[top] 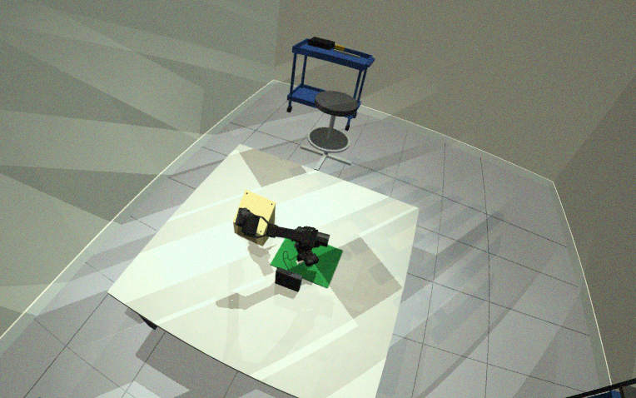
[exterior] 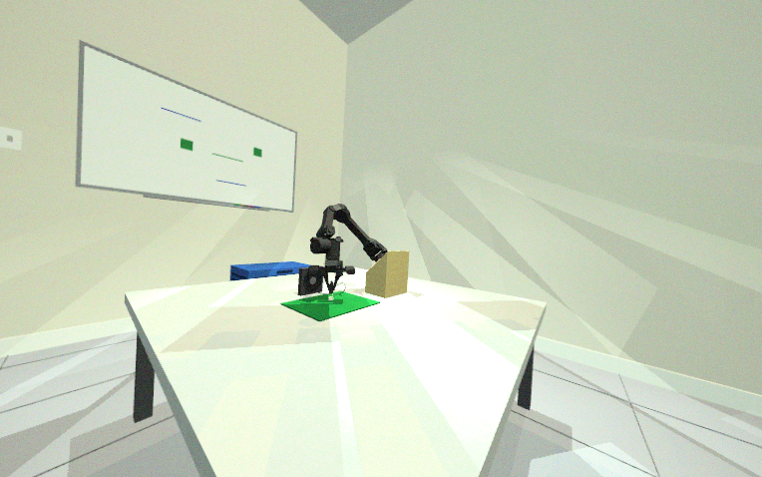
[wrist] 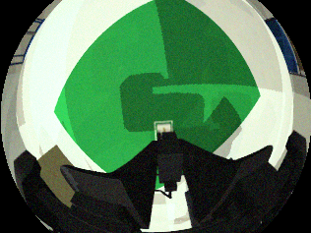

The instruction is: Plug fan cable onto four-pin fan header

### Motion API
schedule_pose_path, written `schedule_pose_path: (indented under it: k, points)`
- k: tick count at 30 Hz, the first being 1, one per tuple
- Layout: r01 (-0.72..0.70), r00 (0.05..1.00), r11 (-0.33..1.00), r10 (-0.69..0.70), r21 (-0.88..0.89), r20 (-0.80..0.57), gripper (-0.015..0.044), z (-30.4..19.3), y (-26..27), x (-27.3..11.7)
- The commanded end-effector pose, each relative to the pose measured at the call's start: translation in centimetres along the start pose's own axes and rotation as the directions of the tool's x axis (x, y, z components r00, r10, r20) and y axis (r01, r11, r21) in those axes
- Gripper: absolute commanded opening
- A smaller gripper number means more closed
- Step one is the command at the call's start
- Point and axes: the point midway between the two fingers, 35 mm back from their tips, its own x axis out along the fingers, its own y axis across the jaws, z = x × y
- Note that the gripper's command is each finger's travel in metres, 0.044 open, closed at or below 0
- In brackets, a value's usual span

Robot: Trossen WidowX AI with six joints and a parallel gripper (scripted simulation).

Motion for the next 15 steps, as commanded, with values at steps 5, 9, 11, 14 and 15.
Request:
schedule_pose_path:
  k: [5, 9, 11, 14, 15]
  points:
    - [0.005, 1.0, 1.0, -0.005, 0.002, -0.002, 0.0, -0.09, -0.08, -0.07]
    - [0.005, 1.0, 1.0, -0.005, 0.001, -0.002, 0.0, -0.12, 0.01, -0.06]
    - [0.005, 1.0, 1.0, -0.005, -0.001, -0.002, 0.0, -0.13, 0.1, -0.06]
    - [0.005, 1.0, 1.0, -0.005, -0.002, -0.002, 0.0, -0.12, 0.16, -0.06]
    - [0.005, 1.0, 1.0, -0.005, -0.002, -0.002, 0.0, -0.12, 0.16, -0.06]
